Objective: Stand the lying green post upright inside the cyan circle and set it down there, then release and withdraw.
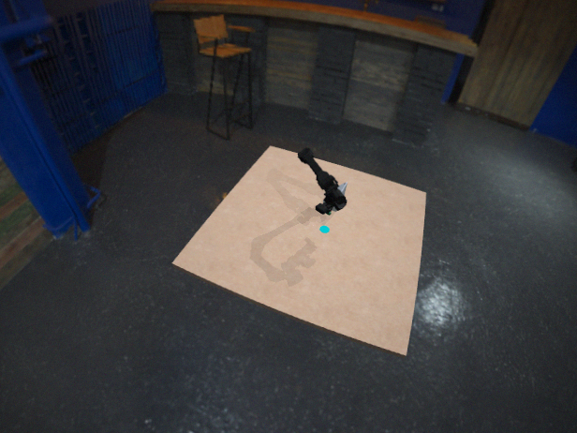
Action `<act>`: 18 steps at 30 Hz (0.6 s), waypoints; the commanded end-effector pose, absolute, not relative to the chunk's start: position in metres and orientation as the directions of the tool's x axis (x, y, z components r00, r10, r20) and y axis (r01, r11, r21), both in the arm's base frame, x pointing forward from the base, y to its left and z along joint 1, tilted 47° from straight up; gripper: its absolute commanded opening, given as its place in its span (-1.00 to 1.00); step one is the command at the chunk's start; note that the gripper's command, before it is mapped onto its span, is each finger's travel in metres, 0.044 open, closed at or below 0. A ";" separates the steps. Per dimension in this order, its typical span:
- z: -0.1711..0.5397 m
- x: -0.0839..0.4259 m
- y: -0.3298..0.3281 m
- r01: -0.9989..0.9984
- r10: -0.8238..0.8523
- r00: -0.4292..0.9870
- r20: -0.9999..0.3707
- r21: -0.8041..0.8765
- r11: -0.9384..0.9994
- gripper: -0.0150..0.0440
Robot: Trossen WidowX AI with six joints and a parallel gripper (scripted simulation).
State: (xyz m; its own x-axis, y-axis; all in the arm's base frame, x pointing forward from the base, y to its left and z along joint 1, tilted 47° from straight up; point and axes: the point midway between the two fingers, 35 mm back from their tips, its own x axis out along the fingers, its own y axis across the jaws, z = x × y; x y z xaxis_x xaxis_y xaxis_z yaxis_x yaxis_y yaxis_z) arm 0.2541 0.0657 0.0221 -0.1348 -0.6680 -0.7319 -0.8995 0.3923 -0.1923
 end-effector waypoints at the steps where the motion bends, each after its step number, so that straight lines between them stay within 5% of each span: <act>1: 0.022 0.252 0.064 -0.898 -0.646 -0.147 -0.749 -0.174 0.405 -0.42; 18: 0.017 0.246 0.057 -0.882 -0.544 -0.192 -0.817 -0.100 0.461 -0.42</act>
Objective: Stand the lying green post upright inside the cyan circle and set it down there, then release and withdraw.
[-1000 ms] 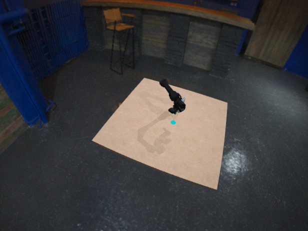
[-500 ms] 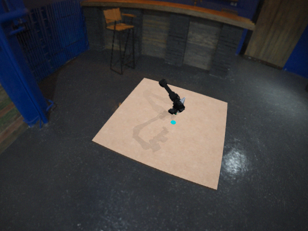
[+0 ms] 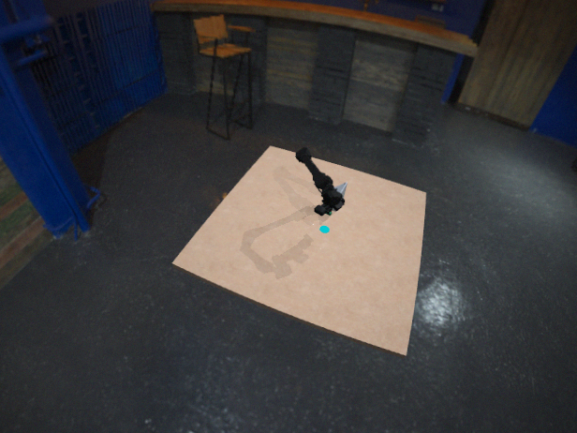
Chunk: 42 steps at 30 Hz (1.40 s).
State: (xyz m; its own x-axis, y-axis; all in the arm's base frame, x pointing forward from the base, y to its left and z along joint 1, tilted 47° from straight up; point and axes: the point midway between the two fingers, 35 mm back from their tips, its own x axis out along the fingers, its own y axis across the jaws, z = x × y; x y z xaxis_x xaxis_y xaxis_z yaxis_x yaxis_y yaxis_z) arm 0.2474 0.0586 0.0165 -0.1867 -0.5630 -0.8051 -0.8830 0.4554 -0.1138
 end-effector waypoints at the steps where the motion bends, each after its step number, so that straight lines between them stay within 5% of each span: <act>1: 0.016 0.245 0.057 -0.881 -0.538 -0.194 -0.821 -0.096 0.464 -0.42; 42: 0.007 0.236 0.050 -0.852 -0.257 -0.217 -0.942 0.054 0.521 -0.42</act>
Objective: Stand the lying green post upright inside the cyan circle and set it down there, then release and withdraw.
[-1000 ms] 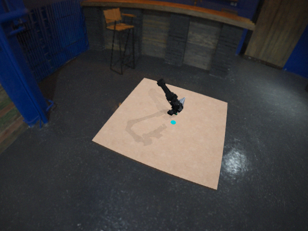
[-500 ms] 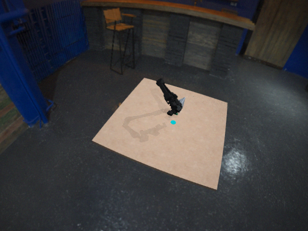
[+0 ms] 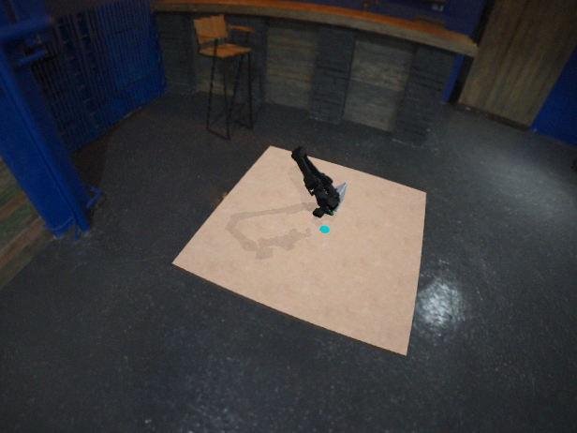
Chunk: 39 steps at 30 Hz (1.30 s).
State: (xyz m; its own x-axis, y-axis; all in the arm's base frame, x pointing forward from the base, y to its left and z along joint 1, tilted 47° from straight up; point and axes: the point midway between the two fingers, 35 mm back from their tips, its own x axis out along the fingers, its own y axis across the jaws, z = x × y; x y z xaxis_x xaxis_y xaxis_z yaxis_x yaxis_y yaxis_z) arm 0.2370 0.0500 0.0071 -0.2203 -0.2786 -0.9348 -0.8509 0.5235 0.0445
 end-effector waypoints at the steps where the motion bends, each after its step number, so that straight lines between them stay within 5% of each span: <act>1: 0.007 0.236 0.049 -0.851 -0.250 -0.216 -0.944 0.056 0.522 -0.42; 39: 0.006 0.234 0.048 -0.857 0.015 -0.134 -0.991 0.124 0.501 -0.42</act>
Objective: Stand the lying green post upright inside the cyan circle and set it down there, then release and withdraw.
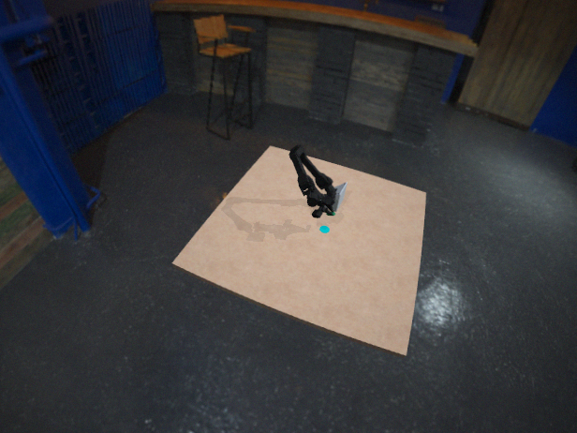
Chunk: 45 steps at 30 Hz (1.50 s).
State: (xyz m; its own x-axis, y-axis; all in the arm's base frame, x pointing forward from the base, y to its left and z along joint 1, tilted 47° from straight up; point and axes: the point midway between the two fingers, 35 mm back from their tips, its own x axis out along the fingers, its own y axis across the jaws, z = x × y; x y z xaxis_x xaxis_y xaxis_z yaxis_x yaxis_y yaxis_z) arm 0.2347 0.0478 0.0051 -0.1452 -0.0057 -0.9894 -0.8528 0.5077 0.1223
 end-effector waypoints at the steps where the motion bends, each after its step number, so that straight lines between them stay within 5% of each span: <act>1: 0.006 0.234 0.048 -0.857 0.021 -0.131 -0.991 0.124 0.500 -0.42; 45: 0.014 0.237 0.046 -0.896 0.284 0.053 -0.957 0.080 0.437 -0.42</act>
